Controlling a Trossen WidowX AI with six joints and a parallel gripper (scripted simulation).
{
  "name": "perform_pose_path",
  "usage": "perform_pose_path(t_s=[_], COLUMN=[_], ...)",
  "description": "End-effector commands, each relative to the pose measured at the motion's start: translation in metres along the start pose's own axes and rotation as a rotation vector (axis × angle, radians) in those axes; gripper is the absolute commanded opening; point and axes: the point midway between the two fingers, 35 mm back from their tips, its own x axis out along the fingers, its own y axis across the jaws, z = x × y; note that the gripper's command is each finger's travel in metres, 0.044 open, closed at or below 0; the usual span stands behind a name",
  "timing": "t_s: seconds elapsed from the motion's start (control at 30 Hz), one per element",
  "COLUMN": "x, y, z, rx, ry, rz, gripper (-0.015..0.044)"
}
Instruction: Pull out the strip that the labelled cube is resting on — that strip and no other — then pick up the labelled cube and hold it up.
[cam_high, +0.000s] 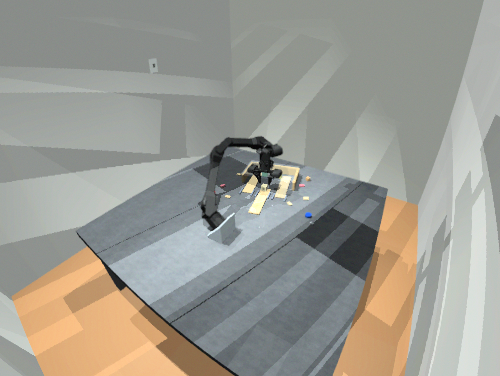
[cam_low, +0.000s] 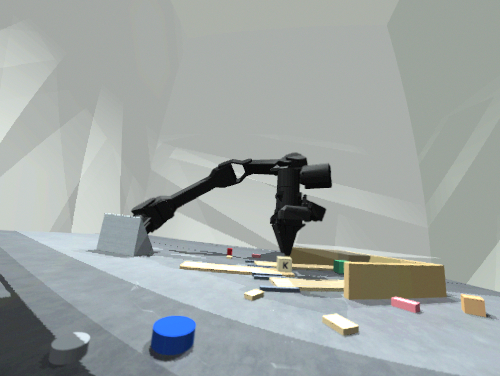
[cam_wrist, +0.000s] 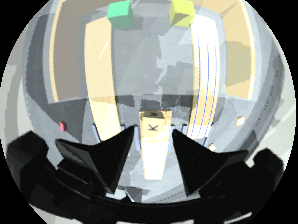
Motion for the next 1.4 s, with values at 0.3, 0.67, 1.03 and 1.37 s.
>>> perform_pose_path(t_s=[0.3, 0.67, 1.03, 1.37], x=[0.021, 0.031, 0.030, 0.000], y=[0.000, 0.001, 0.001, 0.004], z=[0.000, -0.001, -0.001, -0.041], rx=[0.007, 0.000, 0.000, 0.007], ry=[-0.002, 0.001, 0.001, 0.001], rz=[0.005, 0.003, 0.003, 0.002], gripper=[0.0250, 0.0198, 0.0026, 0.0000])
